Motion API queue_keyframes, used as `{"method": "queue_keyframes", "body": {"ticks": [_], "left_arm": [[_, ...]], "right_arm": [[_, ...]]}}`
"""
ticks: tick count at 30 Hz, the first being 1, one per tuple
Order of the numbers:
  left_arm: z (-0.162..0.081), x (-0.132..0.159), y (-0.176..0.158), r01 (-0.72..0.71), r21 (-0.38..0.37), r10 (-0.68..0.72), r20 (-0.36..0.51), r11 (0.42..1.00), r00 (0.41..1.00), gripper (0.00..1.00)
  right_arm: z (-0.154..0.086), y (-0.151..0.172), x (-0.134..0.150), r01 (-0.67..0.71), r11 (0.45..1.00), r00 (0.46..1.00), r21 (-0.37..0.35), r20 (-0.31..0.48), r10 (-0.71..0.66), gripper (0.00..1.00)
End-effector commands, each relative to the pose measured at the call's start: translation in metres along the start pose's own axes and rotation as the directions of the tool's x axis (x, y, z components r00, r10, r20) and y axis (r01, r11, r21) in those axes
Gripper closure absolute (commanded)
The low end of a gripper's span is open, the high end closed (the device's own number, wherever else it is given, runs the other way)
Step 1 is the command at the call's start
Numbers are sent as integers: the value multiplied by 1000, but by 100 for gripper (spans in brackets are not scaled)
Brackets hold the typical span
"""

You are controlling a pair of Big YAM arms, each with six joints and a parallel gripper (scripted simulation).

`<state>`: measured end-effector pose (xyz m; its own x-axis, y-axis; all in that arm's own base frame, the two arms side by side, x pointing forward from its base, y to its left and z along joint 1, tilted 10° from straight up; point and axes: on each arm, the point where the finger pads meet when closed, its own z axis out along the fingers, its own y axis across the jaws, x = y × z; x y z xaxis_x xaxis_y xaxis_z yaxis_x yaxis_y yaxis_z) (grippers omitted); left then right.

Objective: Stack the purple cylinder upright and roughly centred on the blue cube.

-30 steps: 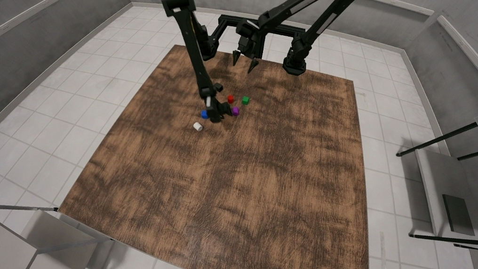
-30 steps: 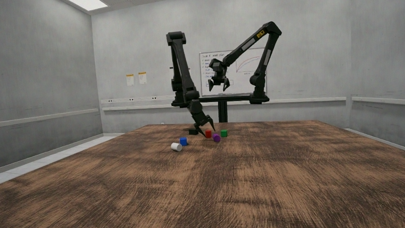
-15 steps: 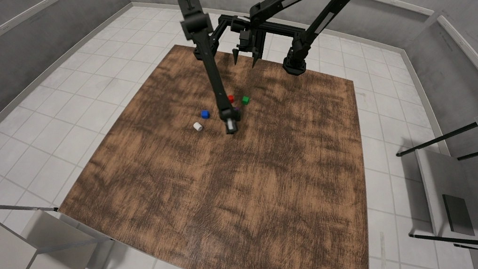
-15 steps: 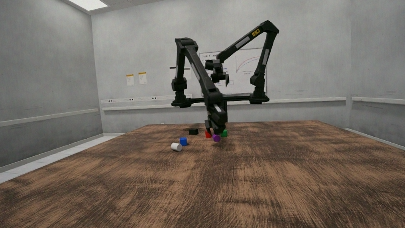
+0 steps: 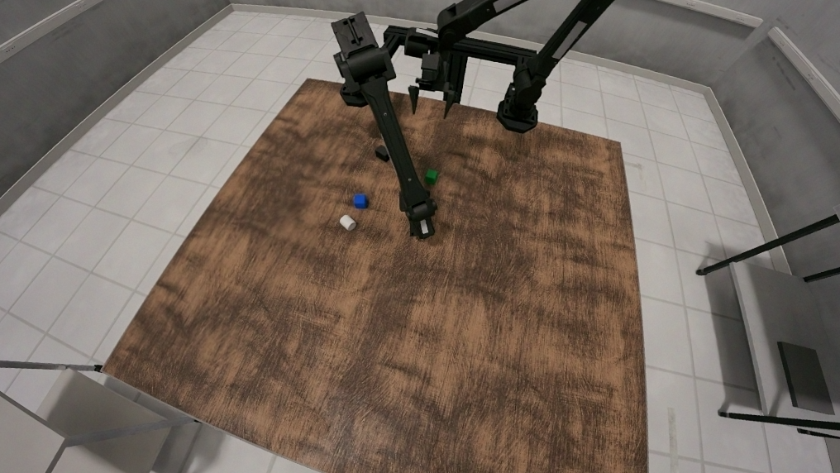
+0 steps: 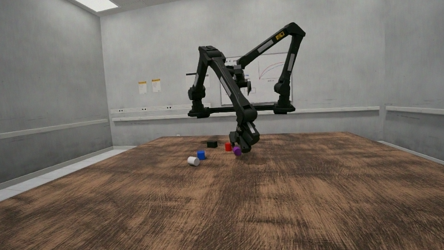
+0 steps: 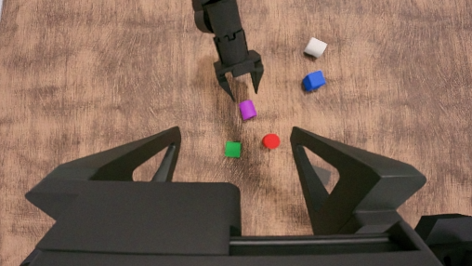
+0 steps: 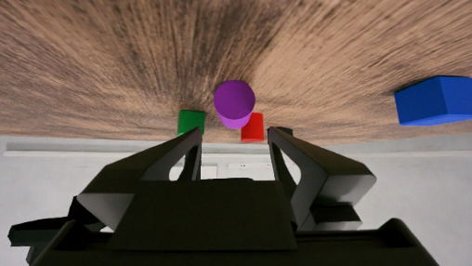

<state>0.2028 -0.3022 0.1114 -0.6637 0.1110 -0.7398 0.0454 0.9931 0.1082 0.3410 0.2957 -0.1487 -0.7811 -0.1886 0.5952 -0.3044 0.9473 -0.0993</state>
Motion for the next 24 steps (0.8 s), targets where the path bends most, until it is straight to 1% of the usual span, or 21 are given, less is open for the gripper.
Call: {"method": "queue_keyframes", "body": {"ticks": [1,2,3,10,13,15,19,24], "left_arm": [[-13,-25,-20,59,38,-60,19,998,998,0],[-13,-25,-20,59,38,-60,19,998,998,0],[-8,-16,-13,46,27,-46,13,999,999,0],[-8,-16,-13,46,27,-46,13,999,999,0],[-8,-16,-13,46,27,-46,13,999,999,0],[-8,-16,-13,46,27,-46,13,999,999,0],[-8,-16,-13,46,27,-46,13,999,999,0],[-8,-16,-13,46,27,-46,13,999,999,0]], "right_arm": [[11,1,-5,-7,1000,1000,9,-20,7,36],[13,1,-5,-7,1000,1000,9,-20,7,36],[15,3,-8,-4,1000,1000,6,-9,4,36],[23,5,-9,-10,1000,1000,8,-9,10,36],[32,4,-4,-9,1000,1000,13,-22,10,36],[31,5,-8,-9,1000,1000,7,-10,10,36],[40,3,-5,-11,1000,1000,10,-18,12,36],[41,5,-8,-8,1000,1000,7,-10,8,36]]}}
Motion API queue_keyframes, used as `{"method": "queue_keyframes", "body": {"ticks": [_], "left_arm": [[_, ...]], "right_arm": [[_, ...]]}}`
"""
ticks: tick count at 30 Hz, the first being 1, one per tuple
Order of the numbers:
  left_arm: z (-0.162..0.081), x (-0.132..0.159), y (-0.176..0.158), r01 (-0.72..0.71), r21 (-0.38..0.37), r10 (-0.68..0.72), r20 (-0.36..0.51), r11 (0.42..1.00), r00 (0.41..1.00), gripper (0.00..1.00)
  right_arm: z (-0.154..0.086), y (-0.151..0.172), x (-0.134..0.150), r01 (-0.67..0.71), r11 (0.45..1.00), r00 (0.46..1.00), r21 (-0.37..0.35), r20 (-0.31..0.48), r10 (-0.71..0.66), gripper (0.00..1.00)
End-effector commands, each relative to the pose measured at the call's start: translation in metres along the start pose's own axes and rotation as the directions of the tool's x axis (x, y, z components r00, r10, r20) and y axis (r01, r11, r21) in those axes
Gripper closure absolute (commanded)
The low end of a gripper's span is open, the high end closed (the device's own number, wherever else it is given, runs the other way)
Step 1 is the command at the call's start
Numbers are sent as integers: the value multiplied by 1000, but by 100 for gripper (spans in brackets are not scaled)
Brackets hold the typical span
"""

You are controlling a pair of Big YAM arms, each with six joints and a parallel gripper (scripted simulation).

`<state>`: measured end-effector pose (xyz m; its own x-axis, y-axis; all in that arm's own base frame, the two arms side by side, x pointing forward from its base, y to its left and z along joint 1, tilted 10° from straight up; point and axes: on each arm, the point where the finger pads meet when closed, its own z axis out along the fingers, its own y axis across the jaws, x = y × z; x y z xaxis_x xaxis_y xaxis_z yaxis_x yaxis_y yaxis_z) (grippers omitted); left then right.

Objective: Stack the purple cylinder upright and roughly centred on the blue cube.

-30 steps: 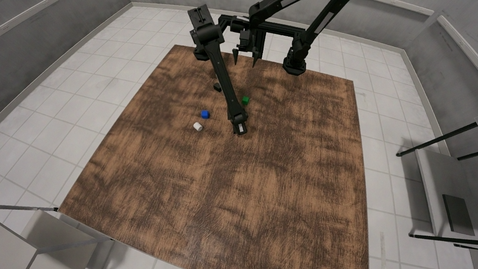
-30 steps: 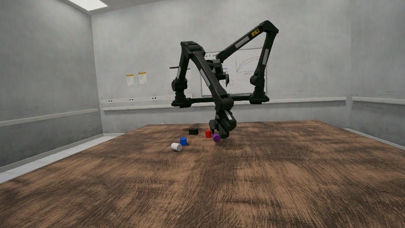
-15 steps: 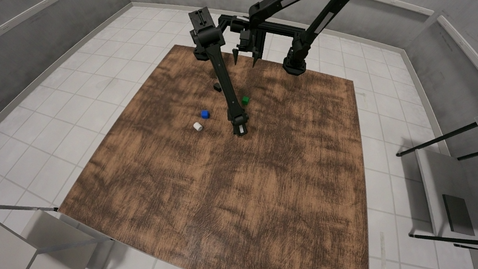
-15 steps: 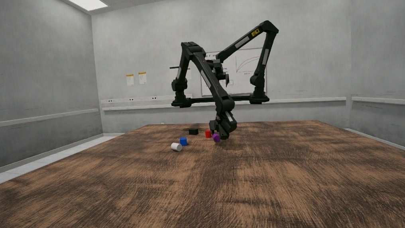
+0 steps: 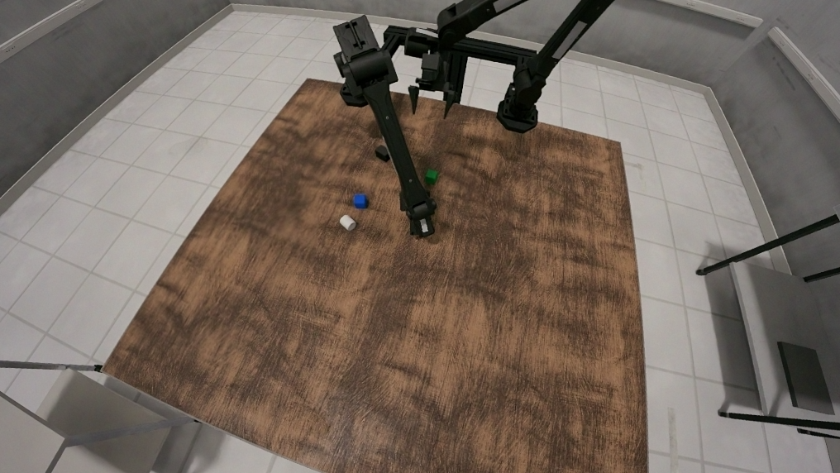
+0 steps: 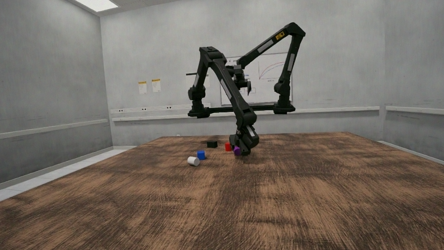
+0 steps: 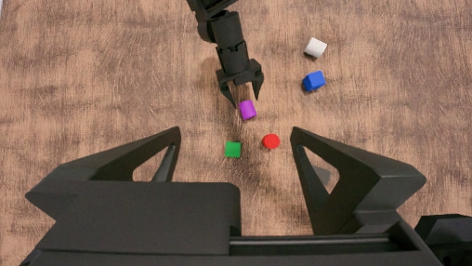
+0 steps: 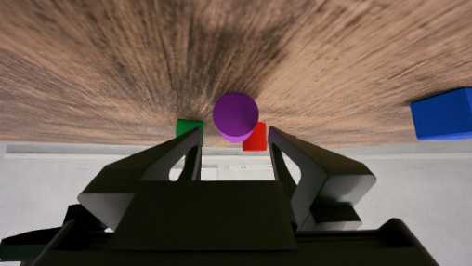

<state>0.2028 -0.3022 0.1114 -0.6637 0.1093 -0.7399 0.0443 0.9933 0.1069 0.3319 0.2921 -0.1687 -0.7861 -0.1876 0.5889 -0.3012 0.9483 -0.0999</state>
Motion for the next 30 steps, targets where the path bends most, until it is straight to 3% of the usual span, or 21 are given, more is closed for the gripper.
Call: {"method": "queue_keyframes", "body": {"ticks": [1,13,23,24,25,30], "left_arm": [[-8,-16,-13,44,26,-45,13,999,999,0],[-8,-16,-13,44,26,-45,13,999,999,0],[-8,-16,-13,44,26,-45,13,999,999,0],[-8,-16,-13,44,26,-45,13,999,999,0],[-8,-16,-13,44,26,-45,13,999,999,0],[-8,-16,-13,44,26,-45,13,999,999,0]], "right_arm": [[24,2,-1,-7,1000,1000,11,-25,7,36],[38,2,-1,-7,1000,1000,10,-21,7,36],[36,3,-3,-5,1000,1000,7,-15,5,36],[27,1,-2,-1,1000,1000,2,-7,1,36],[27,1,-2,-1,1000,1000,2,-7,1,45],[34,3,-6,-6,1000,1000,8,-17,7,49]]}}
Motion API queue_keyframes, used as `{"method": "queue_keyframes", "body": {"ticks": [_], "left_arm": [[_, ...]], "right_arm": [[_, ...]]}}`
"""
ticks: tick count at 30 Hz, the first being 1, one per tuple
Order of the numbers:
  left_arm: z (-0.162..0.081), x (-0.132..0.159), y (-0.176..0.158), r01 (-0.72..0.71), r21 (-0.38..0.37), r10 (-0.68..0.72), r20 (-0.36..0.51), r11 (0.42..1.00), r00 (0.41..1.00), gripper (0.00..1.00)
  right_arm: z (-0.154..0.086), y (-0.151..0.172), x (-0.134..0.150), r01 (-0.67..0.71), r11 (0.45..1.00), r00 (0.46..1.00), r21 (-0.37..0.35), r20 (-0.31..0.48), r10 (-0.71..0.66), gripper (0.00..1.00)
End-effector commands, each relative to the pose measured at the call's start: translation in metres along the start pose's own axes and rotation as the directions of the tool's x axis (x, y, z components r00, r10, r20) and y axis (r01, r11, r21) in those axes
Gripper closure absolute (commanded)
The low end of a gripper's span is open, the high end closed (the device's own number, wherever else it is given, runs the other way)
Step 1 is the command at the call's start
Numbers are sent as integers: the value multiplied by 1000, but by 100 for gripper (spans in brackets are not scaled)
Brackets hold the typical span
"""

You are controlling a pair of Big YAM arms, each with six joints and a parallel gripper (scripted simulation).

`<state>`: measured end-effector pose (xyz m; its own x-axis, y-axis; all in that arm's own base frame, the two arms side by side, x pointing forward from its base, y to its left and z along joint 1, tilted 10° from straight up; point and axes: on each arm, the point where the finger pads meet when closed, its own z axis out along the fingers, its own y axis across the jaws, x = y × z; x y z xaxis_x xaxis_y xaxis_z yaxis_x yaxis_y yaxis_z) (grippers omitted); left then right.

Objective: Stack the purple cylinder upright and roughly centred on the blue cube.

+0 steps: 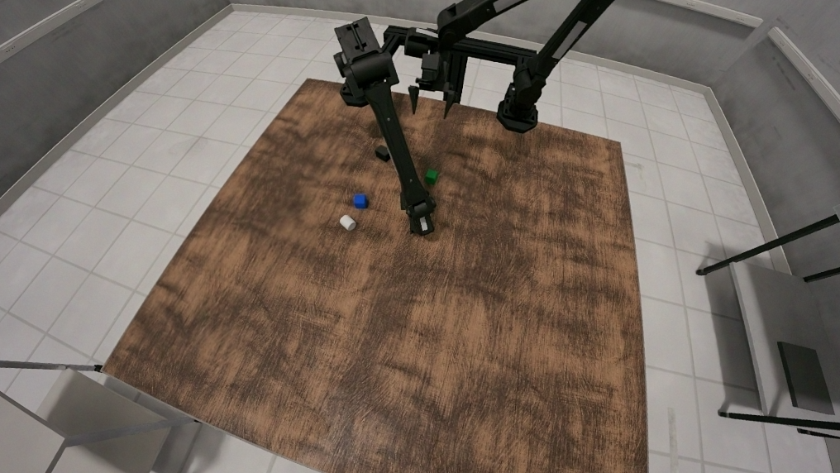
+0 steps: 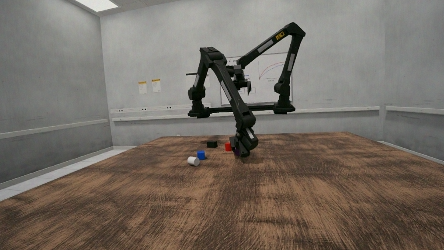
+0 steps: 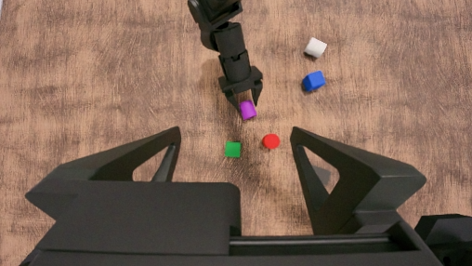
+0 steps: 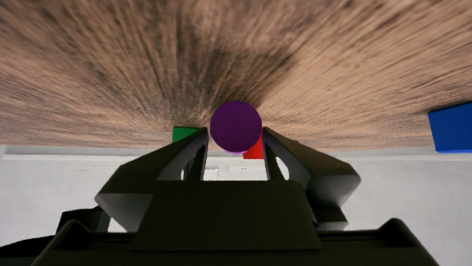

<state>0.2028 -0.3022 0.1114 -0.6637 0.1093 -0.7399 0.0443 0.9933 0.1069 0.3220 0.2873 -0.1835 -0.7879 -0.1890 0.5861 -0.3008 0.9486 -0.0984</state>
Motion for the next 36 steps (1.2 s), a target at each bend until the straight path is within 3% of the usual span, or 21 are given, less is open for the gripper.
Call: {"method": "queue_keyframes", "body": {"ticks": [1,5,14,17,20,23,30,36], "left_arm": [[-8,-16,-13,44,26,-45,13,999,999,0],[-8,-16,-13,44,26,-45,13,999,999,0],[-8,-16,-13,44,26,-45,13,999,999,0],[-8,-16,-13,44,26,-45,13,999,999,0],[-8,-16,-13,44,26,-45,13,999,999,0],[-8,-16,-13,44,26,-45,13,999,999,0],[-8,-16,-13,44,26,-45,13,999,999,0],[-6,-23,-15,-16,57,14,21,998,1000,0]], "right_arm": [[16,3,-6,-7,1000,1000,9,-21,7,53],[14,1,-6,-4,1000,1000,8,-26,4,53],[13,-1,-7,-8,1000,999,9,-32,8,66],[12,-2,-8,-10,1000,999,8,-33,10,100],[12,-2,-8,-10,1000,999,8,-33,10,100],[1,-1,-1,-5,1000,1000,6,-22,5,67],[-35,6,36,-2,1000,1000,10,-10,2,67],[-45,-27,39,37,999,999,-8,-16,-37,67]]}}
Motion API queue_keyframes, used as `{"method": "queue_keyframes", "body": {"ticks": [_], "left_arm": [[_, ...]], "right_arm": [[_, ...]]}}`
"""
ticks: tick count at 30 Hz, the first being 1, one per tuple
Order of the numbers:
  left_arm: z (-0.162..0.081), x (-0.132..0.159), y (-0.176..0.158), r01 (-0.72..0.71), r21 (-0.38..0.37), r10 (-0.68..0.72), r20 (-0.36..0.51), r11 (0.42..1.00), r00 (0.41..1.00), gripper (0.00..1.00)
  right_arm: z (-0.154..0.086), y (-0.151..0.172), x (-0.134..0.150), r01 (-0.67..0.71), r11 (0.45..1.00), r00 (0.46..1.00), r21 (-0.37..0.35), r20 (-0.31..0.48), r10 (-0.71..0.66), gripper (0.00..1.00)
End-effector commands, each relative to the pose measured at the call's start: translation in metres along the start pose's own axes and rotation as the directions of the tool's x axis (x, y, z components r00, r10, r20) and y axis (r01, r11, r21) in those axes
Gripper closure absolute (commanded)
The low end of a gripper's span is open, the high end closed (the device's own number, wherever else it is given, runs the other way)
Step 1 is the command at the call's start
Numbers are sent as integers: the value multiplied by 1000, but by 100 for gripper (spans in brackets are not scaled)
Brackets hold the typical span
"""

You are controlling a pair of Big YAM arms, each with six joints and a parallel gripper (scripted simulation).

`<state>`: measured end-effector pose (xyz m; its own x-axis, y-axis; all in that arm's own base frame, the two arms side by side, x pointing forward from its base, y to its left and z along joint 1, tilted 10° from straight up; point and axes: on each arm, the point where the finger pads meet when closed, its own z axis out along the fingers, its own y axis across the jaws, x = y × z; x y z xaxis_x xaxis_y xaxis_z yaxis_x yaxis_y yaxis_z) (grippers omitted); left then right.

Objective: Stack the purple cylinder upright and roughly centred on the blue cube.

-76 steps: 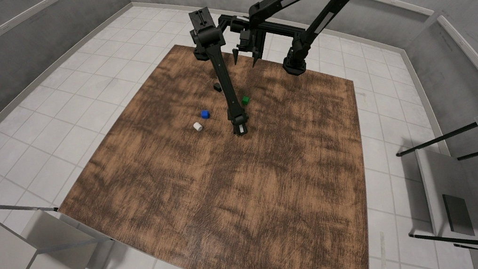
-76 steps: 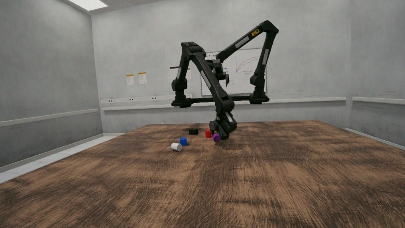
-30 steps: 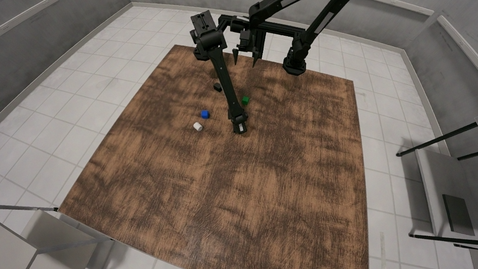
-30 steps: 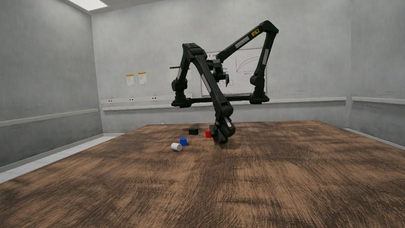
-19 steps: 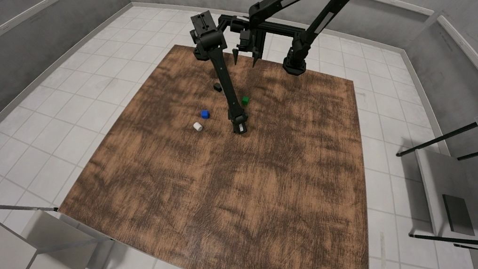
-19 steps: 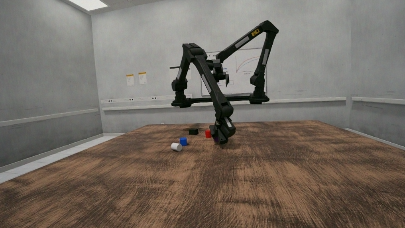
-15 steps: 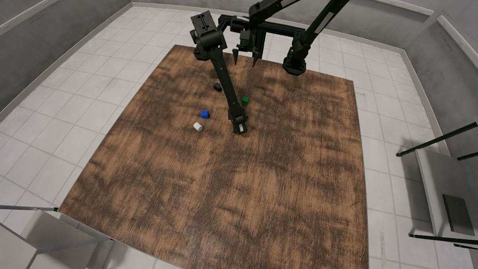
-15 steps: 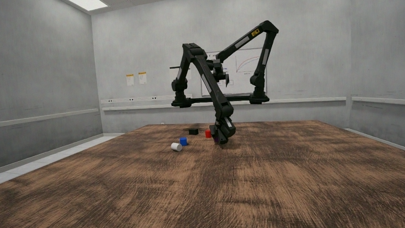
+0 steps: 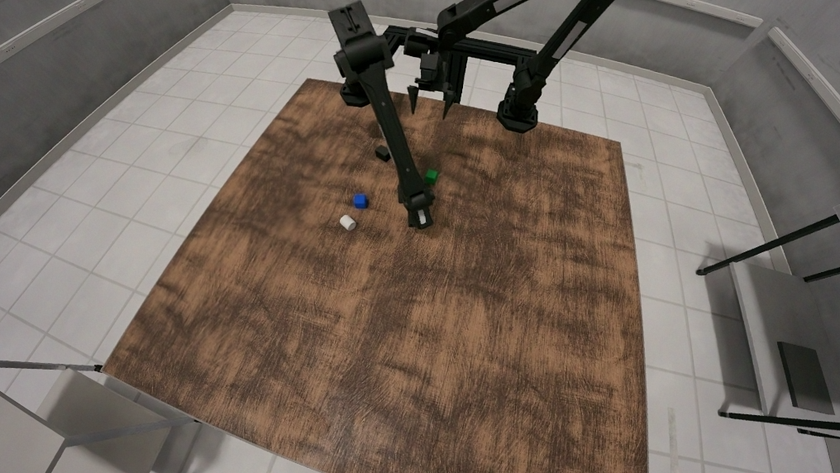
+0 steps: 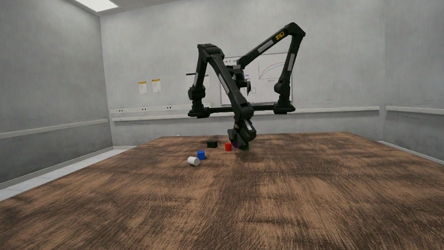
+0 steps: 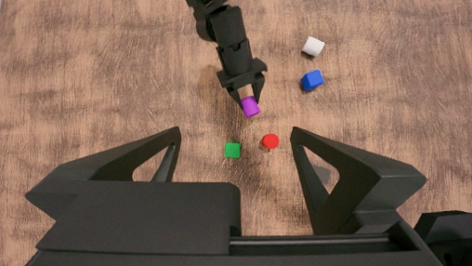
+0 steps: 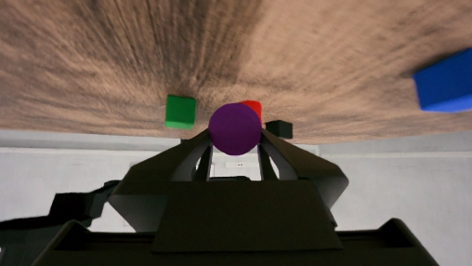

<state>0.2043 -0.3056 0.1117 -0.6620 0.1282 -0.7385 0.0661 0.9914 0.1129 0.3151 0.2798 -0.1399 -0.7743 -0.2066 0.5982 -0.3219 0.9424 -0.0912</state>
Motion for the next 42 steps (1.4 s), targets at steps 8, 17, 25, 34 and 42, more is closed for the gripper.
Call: {"method": "queue_keyframes", "body": {"ticks": [8,17,25,34,42], "left_arm": [[17,-10,-23,-217,243,212,49,946,976,0],[21,-22,-38,-385,420,313,233,821,921,0],[11,-39,-41,-553,455,345,462,698,817,0],[2,-53,-47,-571,479,295,534,666,792,0],[-2,-52,-49,-563,496,280,533,661,798,0]], "right_arm": [[-46,-108,37,14,1000,1000,-15,-3,-14,67],[-72,-174,56,-1,1000,1000,-12,10,1,67],[-82,-202,62,-28,1000,999,-13,38,28,67],[-79,-191,58,6,1000,967,6,253,-7,67],[-77,-196,58,-4,1000,790,9,613,-2,67]]}}
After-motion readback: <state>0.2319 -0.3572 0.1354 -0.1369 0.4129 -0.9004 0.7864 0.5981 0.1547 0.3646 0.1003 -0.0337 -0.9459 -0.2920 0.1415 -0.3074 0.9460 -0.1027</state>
